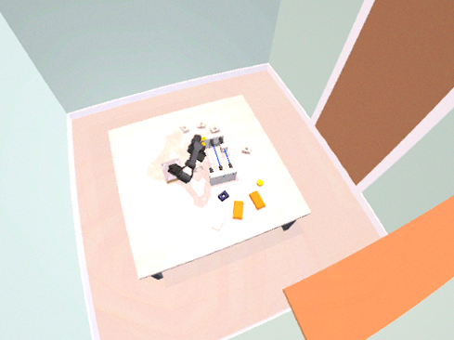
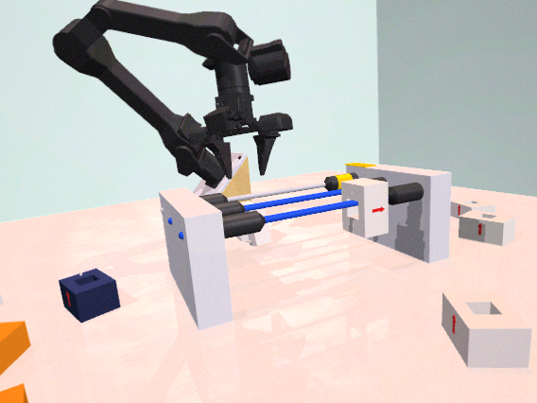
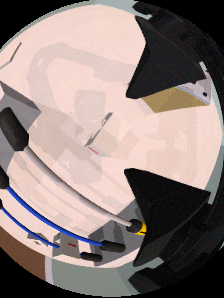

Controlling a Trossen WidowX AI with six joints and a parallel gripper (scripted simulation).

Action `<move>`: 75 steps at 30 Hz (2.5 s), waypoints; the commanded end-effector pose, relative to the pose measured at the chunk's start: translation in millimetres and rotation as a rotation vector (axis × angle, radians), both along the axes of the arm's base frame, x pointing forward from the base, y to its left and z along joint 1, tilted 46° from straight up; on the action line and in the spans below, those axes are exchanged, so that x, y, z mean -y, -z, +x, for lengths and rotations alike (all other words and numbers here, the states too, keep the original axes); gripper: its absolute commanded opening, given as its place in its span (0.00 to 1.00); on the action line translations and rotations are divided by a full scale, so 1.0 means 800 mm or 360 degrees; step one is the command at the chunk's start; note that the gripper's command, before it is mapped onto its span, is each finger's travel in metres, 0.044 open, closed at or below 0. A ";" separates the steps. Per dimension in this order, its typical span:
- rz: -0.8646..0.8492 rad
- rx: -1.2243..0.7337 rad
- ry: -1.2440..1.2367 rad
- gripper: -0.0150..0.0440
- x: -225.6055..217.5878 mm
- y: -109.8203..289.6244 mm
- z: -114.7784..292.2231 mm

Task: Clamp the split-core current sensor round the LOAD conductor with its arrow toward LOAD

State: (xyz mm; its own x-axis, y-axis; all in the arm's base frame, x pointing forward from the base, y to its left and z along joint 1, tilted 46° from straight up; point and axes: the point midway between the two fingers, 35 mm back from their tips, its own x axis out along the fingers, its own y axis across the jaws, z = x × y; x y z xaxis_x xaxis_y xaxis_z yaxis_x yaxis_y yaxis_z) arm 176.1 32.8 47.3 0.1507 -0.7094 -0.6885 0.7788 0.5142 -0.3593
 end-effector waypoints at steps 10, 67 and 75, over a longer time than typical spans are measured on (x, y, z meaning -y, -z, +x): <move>0.0088 0.0532 0.0762 0.80 0.012 0.014 0.013; 0.0105 0.0531 0.0763 0.25 0.019 0.026 0.021; 0.0105 0.0527 0.0762 0.25 -0.017 -0.006 0.024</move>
